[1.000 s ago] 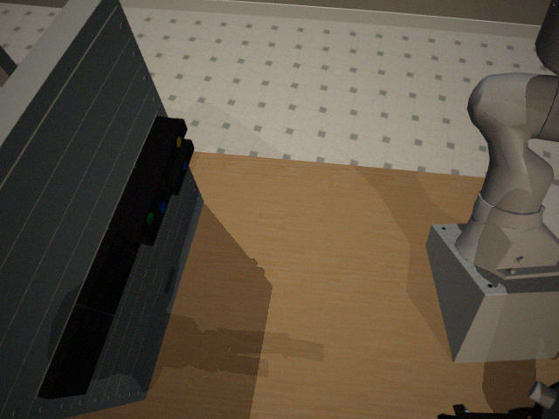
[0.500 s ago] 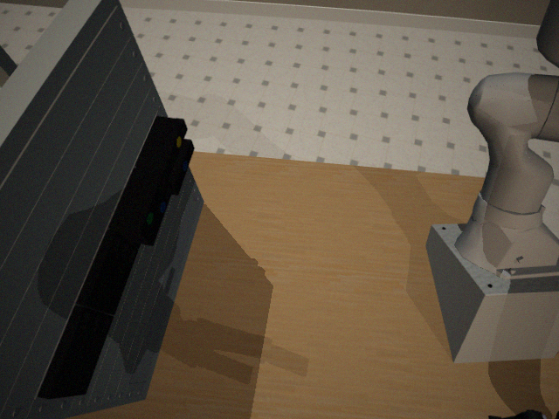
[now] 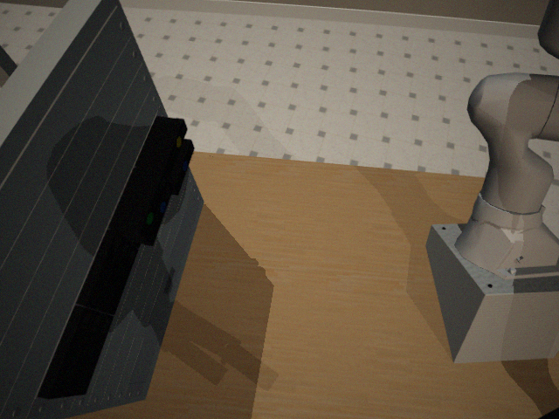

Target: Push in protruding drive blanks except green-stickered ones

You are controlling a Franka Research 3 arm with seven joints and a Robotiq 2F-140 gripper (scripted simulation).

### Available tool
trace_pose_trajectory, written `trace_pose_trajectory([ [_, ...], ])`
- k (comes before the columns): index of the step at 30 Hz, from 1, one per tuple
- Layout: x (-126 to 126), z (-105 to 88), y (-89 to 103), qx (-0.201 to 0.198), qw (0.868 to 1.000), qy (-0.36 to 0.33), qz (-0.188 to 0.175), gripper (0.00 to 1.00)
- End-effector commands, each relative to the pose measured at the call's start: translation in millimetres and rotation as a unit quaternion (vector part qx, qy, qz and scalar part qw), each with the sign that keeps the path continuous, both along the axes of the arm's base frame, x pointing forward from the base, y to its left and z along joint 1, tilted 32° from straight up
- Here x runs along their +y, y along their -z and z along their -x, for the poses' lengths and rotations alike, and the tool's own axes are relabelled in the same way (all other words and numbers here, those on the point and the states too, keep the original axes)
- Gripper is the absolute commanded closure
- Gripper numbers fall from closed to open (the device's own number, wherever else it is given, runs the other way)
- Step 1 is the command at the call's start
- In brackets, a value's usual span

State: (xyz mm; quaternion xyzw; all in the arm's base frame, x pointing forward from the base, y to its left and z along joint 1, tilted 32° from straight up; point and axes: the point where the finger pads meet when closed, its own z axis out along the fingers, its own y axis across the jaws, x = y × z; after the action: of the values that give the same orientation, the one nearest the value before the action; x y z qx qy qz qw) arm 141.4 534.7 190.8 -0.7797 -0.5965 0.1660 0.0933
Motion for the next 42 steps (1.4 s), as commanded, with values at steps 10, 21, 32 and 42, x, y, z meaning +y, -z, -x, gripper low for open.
trace_pose_trajectory([
  [10,47,-4.9,-41.7,-0.033,0.986,0.15,-0.063,0.0],
  [21,71,-8.5,-75.0,-0.049,0.965,0.236,-0.108,0.0],
  [32,89,-14.8,-102.3,-0.064,0.934,0.319,-0.148,0.0],
  [42,99,-22.5,-118.8,-0.075,0.902,0.385,-0.178,0.0],
])
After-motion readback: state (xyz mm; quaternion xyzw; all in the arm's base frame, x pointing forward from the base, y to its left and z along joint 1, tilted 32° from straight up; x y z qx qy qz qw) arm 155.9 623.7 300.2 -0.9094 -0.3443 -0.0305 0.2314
